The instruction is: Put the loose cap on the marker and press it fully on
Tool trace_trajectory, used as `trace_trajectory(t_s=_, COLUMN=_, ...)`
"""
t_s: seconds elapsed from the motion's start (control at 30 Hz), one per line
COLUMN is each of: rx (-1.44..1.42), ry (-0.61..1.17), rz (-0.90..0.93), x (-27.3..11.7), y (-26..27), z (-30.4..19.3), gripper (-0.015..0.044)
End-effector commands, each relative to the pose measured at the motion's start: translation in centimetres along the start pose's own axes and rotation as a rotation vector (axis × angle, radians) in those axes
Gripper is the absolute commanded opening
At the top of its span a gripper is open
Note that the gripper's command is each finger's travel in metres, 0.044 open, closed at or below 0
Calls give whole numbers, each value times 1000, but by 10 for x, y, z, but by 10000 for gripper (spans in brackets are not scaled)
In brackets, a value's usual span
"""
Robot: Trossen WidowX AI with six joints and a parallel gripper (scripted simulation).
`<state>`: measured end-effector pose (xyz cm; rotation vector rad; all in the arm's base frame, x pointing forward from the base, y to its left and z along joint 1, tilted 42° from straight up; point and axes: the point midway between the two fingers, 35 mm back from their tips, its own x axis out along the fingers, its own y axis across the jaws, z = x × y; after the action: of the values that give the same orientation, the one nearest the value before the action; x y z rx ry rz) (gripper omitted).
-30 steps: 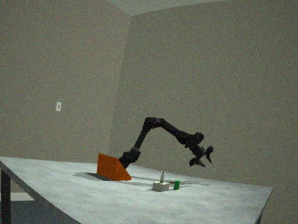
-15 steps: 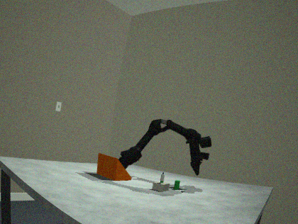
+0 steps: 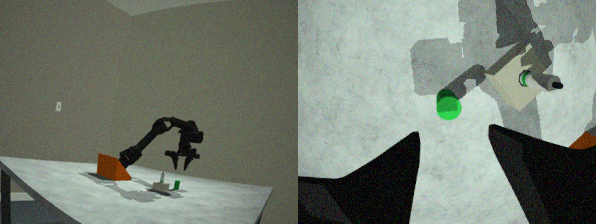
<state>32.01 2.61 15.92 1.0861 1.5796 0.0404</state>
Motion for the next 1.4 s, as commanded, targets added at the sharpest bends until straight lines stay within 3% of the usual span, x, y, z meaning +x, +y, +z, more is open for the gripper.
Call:
trace_trajectory(t_s=0.0, rx=48, ry=15, rz=10, x=-3, y=-1, z=-1, gripper=244)
trace_trajectory(t_s=0.5, rx=48, ry=16, rz=12, x=46, y=-1, z=-2, gripper=244)
trace_trajectory(t_s=1.37, rx=47, ry=16, rz=13, x=83, y=0, z=-2, gripper=244)
